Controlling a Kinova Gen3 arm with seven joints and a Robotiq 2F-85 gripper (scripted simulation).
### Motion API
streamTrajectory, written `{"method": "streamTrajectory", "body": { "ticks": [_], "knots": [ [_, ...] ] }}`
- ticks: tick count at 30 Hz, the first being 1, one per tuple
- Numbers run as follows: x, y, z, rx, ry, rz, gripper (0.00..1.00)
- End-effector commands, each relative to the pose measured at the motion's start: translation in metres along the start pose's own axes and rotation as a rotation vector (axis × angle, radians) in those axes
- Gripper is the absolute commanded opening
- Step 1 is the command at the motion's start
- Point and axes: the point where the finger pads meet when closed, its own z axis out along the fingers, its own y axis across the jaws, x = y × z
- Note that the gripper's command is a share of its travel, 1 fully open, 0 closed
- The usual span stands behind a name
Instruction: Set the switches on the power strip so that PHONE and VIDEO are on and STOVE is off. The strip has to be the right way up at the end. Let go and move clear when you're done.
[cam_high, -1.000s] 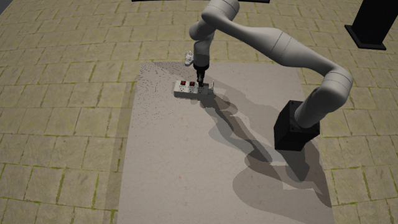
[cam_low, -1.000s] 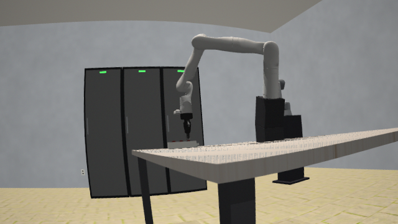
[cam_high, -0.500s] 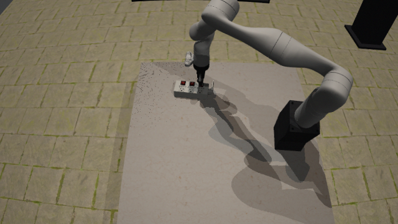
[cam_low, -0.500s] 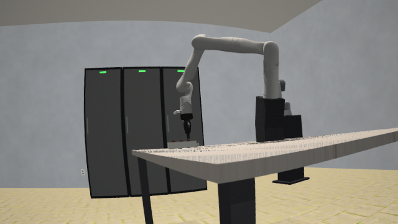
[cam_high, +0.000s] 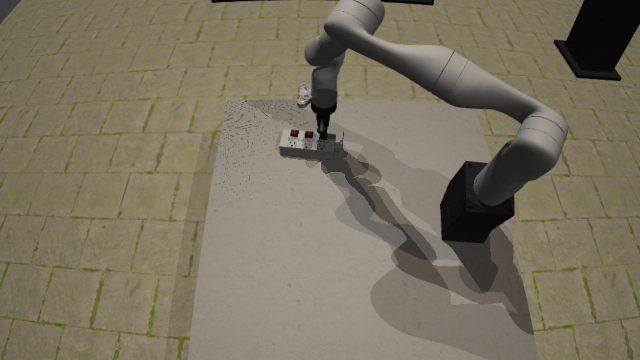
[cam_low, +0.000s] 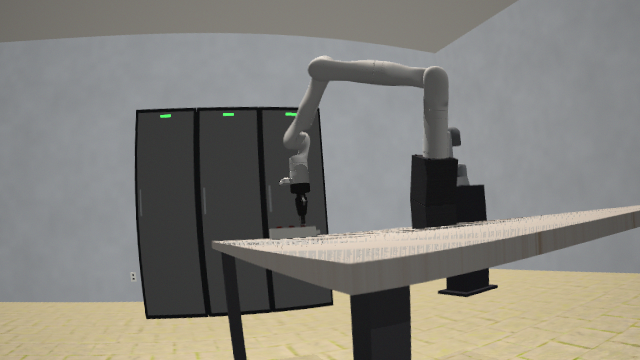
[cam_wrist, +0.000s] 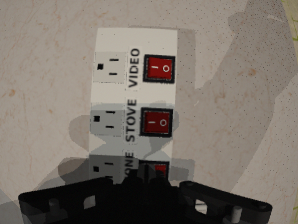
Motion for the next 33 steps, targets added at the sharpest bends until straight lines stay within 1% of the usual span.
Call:
{"method": "streamTrajectory", "body": {
  "ticks": [1, 18, 24, 33],
  "knots": [
    [0.003, 0.001, 0.002, -0.005, 0.008, 0.005, 0.00],
    [0.003, 0.001, 0.002, -0.003, 0.006, 0.005, 0.00],
    [0.003, -0.001, -0.006, -0.001, 0.007, 0.006, 0.00],
    [0.003, -0.001, -0.030, -0.001, 0.007, 0.006, 0.00]
  ]
}}
